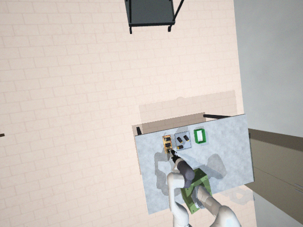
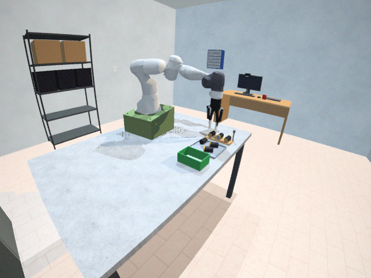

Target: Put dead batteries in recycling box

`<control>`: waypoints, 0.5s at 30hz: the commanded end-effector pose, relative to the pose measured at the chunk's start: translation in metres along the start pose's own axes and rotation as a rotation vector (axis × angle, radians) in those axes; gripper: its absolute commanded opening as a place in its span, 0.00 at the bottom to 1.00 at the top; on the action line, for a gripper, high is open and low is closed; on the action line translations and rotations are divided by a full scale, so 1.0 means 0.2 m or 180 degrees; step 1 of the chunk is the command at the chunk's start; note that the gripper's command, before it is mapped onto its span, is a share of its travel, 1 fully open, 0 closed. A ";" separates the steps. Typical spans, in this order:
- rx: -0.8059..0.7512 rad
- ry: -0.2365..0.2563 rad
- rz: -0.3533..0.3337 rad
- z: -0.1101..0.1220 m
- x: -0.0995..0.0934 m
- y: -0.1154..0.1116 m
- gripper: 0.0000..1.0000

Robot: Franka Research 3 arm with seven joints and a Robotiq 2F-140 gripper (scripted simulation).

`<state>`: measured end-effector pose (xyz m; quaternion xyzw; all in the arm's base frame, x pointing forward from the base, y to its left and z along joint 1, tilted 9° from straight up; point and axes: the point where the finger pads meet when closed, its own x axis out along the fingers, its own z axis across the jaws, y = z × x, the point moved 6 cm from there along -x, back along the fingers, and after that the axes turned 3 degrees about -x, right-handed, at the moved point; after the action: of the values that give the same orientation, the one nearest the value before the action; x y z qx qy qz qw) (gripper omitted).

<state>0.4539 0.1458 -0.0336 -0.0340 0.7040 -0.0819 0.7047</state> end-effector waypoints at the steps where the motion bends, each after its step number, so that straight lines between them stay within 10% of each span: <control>1: -0.0020 -0.0011 -0.0001 0.01 0.00 0.00 0.29; 15: -0.0020 -0.0011 -0.0001 0.01 0.00 0.00 0.29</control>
<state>0.4546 0.1465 -0.0340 -0.0344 0.7041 -0.0812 0.7046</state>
